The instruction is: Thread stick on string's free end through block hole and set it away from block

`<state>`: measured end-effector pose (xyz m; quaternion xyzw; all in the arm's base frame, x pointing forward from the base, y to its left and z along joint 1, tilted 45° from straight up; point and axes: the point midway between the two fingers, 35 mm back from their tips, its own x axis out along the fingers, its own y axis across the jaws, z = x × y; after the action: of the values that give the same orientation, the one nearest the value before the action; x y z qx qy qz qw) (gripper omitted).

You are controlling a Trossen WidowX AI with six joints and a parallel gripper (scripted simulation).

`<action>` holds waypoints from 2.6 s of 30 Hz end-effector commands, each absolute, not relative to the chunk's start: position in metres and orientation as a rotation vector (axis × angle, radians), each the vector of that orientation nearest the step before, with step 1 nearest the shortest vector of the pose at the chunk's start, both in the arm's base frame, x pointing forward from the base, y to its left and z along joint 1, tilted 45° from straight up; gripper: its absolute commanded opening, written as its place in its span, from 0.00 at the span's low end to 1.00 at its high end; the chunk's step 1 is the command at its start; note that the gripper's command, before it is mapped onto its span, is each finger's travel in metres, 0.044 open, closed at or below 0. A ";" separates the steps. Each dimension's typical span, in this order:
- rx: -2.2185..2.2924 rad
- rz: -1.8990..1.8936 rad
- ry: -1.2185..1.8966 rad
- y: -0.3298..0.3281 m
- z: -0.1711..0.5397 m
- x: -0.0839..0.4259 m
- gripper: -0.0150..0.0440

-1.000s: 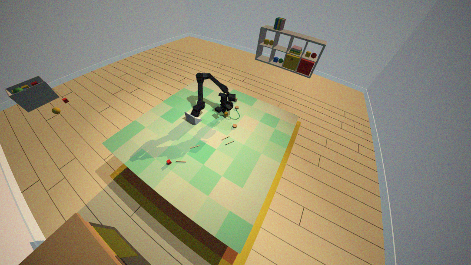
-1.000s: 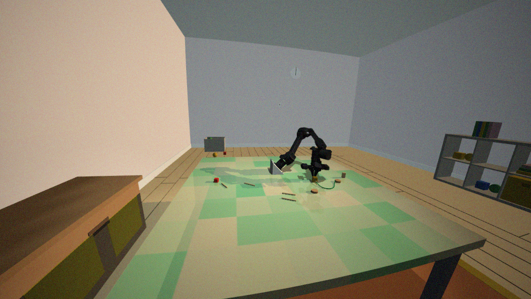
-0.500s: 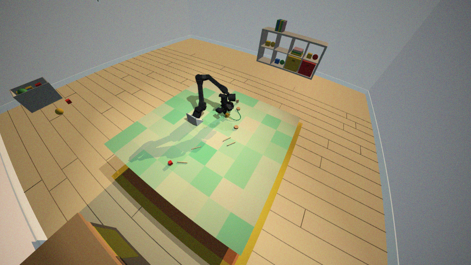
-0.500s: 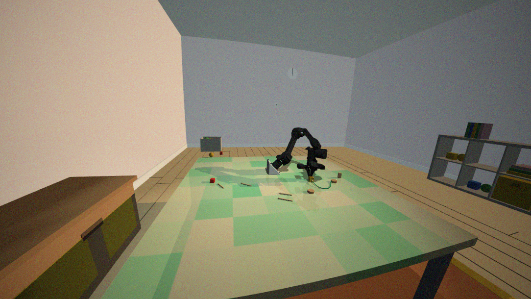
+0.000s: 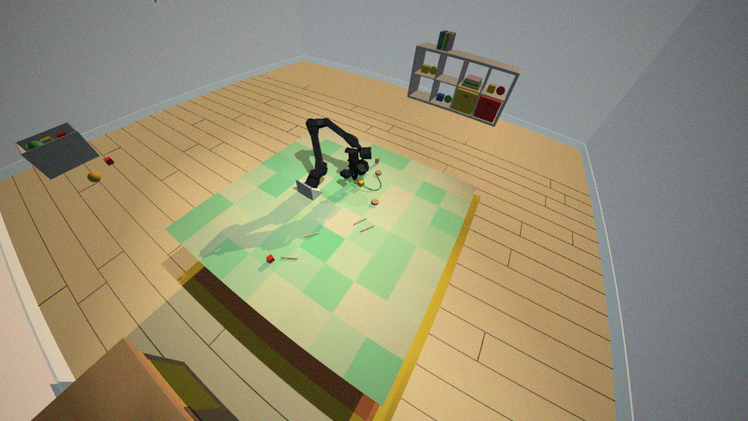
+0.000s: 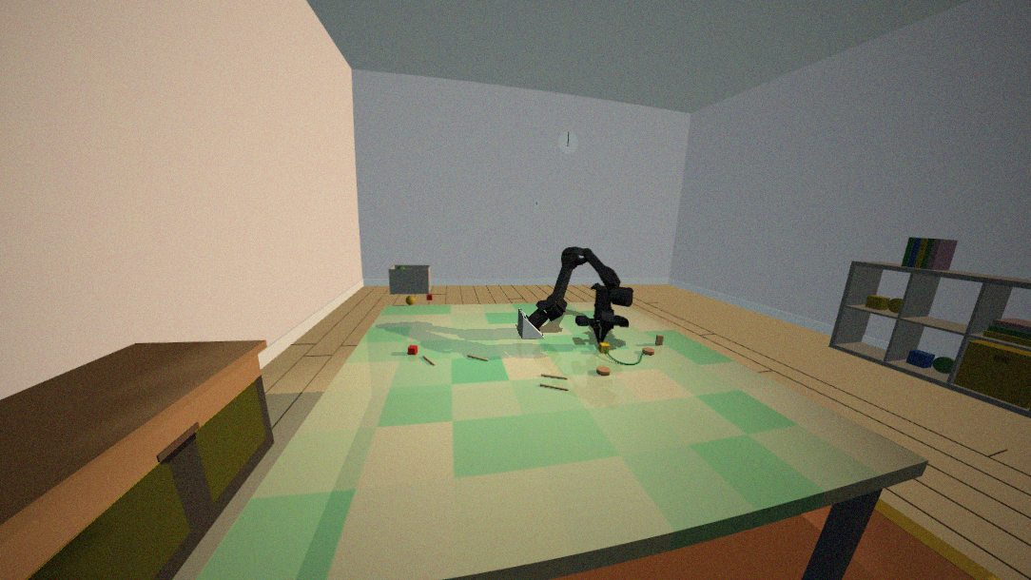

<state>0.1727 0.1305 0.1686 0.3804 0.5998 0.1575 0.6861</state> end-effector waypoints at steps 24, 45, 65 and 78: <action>0.860 0.354 1.339 0.139 0.171 0.139 0.25; 0.861 0.355 1.340 0.147 0.174 0.112 0.25; 0.855 0.351 1.343 0.158 0.169 0.099 0.25; 0.820 0.328 1.355 0.144 0.175 0.101 0.61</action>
<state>0.0995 0.1522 0.1671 0.3729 0.6054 0.1494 0.6871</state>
